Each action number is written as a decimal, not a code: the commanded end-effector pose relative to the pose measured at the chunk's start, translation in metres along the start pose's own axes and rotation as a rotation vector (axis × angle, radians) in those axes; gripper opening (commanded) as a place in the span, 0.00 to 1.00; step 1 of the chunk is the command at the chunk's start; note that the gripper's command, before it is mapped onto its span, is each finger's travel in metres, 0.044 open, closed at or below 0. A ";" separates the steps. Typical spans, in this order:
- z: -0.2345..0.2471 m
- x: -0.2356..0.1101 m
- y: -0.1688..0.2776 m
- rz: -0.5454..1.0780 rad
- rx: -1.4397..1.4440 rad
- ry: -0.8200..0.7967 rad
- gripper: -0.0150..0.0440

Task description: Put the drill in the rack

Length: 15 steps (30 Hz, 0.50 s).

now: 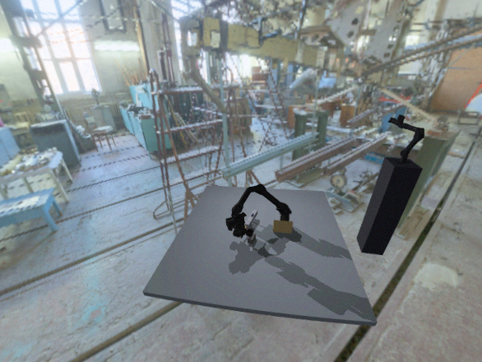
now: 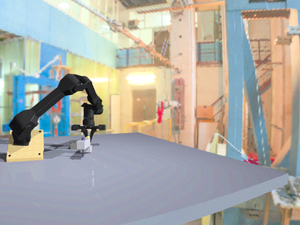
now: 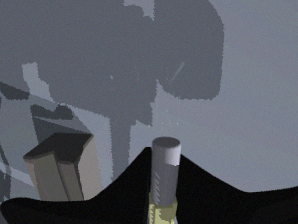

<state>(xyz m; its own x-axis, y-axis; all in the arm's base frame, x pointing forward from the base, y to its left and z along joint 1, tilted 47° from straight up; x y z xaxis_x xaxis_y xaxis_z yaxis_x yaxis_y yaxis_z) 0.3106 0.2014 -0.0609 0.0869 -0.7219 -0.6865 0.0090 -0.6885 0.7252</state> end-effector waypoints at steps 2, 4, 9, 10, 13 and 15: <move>0.000 -0.004 0.000 -0.006 0.004 0.001 0.25; 0.000 -0.004 0.000 -0.006 0.004 0.001 0.25; 0.000 -0.006 0.001 -0.006 0.004 0.001 0.25; 0.000 -0.006 0.001 -0.006 0.004 0.001 0.25; 0.000 -0.007 0.001 -0.006 0.004 0.001 0.25; 0.000 -0.007 0.001 -0.006 0.004 0.001 0.25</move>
<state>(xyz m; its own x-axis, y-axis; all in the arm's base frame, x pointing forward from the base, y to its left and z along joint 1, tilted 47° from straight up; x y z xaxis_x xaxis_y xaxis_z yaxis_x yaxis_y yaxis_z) 0.3103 0.2040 -0.0576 0.0869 -0.7218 -0.6866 0.0090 -0.6886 0.7251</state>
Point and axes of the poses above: the point midway between the two fingers, 35 mm back from their tips, its own x axis out along the fingers, its own z axis across the jaws, y = z × x, the point moved 10 cm from there along -x, back along the fingers, and after that the axes turned 13 degrees about -x, right-handed, at the moved point
